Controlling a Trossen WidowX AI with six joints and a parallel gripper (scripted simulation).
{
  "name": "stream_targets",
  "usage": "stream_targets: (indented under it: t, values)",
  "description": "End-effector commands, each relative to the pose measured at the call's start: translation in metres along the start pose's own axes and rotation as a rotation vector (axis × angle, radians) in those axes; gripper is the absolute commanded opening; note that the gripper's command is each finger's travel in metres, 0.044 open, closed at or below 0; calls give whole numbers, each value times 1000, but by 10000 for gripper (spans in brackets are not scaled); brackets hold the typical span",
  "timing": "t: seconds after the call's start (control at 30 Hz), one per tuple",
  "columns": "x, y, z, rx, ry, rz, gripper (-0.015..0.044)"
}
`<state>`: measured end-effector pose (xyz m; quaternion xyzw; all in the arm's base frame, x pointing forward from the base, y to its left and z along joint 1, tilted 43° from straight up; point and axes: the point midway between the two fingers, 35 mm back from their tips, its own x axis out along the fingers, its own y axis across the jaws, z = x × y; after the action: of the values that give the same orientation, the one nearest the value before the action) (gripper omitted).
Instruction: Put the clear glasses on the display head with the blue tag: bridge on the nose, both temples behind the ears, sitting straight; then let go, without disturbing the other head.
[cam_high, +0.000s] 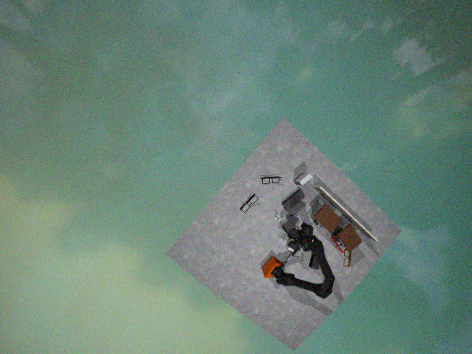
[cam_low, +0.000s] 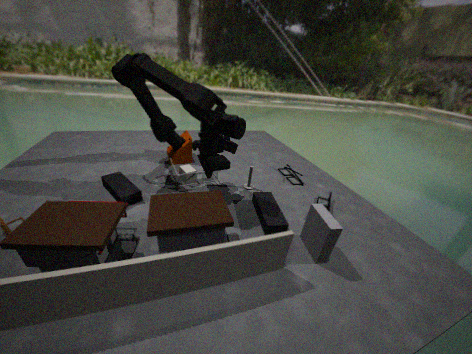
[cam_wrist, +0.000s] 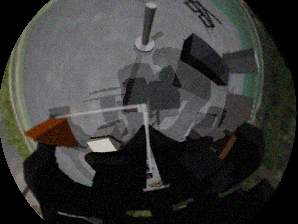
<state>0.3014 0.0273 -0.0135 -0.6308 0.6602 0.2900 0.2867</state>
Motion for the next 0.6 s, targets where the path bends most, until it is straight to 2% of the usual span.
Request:
stream_targets:
  t: [0.0,0.57]
  values:
    - [5,3,0,-11,7,5,0]
    - [20,4,-2,-18,8,5,0]
